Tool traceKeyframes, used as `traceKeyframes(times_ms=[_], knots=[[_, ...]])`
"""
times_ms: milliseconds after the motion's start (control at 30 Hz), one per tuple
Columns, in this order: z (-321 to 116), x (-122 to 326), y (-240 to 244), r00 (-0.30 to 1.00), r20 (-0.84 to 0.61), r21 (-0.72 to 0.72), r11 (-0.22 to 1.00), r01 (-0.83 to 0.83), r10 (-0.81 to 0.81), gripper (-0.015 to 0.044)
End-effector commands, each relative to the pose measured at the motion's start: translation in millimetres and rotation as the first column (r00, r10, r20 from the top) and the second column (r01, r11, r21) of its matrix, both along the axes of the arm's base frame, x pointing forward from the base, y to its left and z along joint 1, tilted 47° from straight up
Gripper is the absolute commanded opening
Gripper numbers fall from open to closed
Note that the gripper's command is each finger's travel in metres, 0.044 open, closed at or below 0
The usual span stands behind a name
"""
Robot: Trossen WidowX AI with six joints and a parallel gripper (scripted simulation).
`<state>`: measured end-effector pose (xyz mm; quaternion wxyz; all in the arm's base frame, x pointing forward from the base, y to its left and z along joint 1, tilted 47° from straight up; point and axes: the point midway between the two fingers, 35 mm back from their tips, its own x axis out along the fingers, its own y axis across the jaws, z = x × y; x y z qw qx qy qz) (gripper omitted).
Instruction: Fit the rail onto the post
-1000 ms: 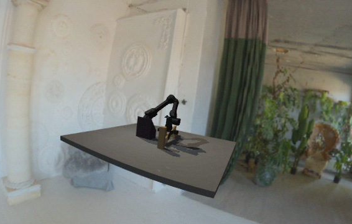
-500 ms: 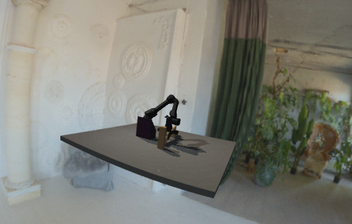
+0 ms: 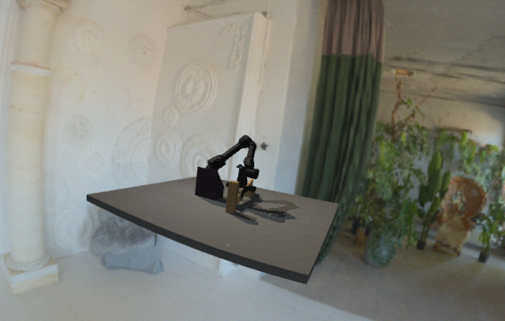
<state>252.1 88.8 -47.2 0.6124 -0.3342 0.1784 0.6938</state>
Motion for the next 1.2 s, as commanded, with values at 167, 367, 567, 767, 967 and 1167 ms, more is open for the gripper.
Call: traceKeyframes(times_ms=[167, 367, 567, 767, 967, 1167], knots=[[5.3, 3.4, -5.4, 1.0, 0.009, 0.005, 1.0, 0.006, -0.006, 0.0], [7.4, 3.8, -7.5, 1.0, 0.009, 0.005, 1.0, 0.006, -0.006, 0.0], [9.4, 4.0, -9.7, 1.0, 0.009, 0.005, 1.0, 0.006, -0.006, 0.0], [11.5, 4.2, -12.0, 1.0, 0.01, 0.004, 1.0, 0.006, -0.006, 0.0], [13.5, 4.2, -14.2, 1.0, 0.01, 0.004, 1.0, 0.006, -0.006, 0.0], [15.5, 4.2, -16.4, 1.0, 0.01, 0.004, 1.0, 0.006, -0.006, 0.0]])
